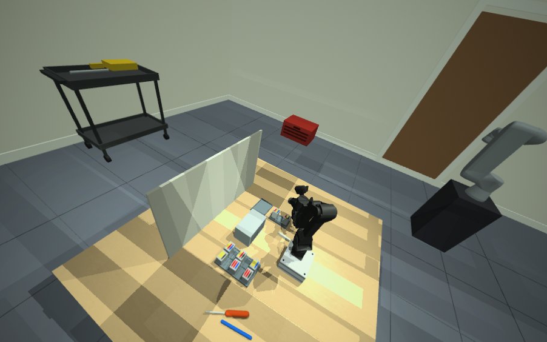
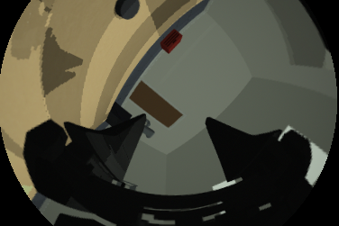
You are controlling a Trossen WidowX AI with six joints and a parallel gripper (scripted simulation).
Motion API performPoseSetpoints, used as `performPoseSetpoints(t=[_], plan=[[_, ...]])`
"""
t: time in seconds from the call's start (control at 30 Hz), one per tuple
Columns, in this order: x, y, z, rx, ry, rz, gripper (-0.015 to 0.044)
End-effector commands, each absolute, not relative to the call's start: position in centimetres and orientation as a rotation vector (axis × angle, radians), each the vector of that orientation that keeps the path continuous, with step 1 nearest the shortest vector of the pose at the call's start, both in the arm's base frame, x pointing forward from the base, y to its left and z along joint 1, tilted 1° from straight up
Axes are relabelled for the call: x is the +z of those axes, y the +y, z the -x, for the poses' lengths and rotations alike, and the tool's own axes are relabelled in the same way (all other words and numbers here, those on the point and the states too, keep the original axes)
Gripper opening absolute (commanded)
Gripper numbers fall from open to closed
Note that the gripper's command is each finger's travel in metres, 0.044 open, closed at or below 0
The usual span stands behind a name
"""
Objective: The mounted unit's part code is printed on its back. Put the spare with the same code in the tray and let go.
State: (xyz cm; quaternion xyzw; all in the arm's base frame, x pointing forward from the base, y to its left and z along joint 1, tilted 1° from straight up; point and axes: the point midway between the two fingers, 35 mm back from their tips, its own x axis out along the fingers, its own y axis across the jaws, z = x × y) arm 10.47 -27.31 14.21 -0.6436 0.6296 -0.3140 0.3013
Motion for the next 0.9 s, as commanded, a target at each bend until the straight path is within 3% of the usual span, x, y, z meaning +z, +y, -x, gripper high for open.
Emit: performPoseSetpoints(t=[0.0,0.23,0.47,0.87], plan=[[14.2,-27.3,-10.5,-0.833,1.67,1.707,0.0426],[14.0,-27.7,-11.6,-0.815,1.631,1.698,0.044],[12.0,-29.3,-22.9,-0.601,1.3,1.515,0.044],[11.1,-25.5,-33.8,-0.352,1.076,1.19,0.044]])
